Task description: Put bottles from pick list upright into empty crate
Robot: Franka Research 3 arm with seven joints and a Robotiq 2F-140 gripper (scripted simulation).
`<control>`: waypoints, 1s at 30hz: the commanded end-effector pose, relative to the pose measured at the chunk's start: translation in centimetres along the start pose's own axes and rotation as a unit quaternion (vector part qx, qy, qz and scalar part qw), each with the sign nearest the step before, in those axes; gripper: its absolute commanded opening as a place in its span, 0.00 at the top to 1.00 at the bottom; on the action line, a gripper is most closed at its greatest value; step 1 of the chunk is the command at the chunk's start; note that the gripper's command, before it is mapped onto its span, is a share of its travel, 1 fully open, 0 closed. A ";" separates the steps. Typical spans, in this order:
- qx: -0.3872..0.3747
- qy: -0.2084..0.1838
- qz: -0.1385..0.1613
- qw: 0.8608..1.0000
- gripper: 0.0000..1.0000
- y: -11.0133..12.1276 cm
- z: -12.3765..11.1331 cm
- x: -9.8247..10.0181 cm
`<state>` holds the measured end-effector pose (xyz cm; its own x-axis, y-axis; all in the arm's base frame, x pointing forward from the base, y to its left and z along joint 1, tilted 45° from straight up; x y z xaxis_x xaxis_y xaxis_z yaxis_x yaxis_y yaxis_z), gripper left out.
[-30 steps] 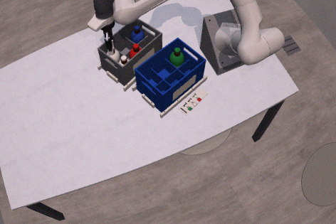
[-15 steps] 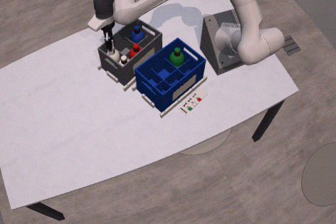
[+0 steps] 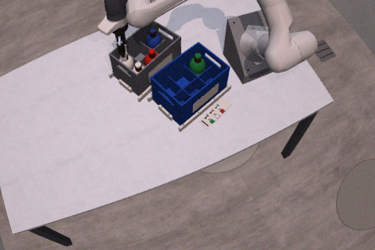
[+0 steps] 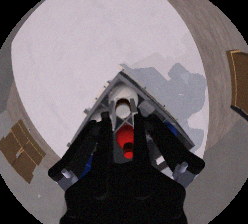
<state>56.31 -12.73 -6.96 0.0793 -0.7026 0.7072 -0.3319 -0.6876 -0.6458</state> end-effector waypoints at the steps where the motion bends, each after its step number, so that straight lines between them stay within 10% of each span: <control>1: -0.003 0.000 -0.001 1.000 1.00 0.0 0.0 0.1; 30: -0.003 0.000 -0.001 1.000 1.00 0.0 0.0 4.2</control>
<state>56.46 -14.70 -4.75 0.0875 -0.7030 0.7058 -0.3406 -0.6869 -0.6420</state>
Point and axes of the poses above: the point where the finger pads meet when closed, its own x axis back along the fingers, its own y axis across the jaws, z = x × y, the point moved 7 cm from there along x, back along the fingers, and after that the axes turned 4 degrees about -x, right-handed, at the moved point
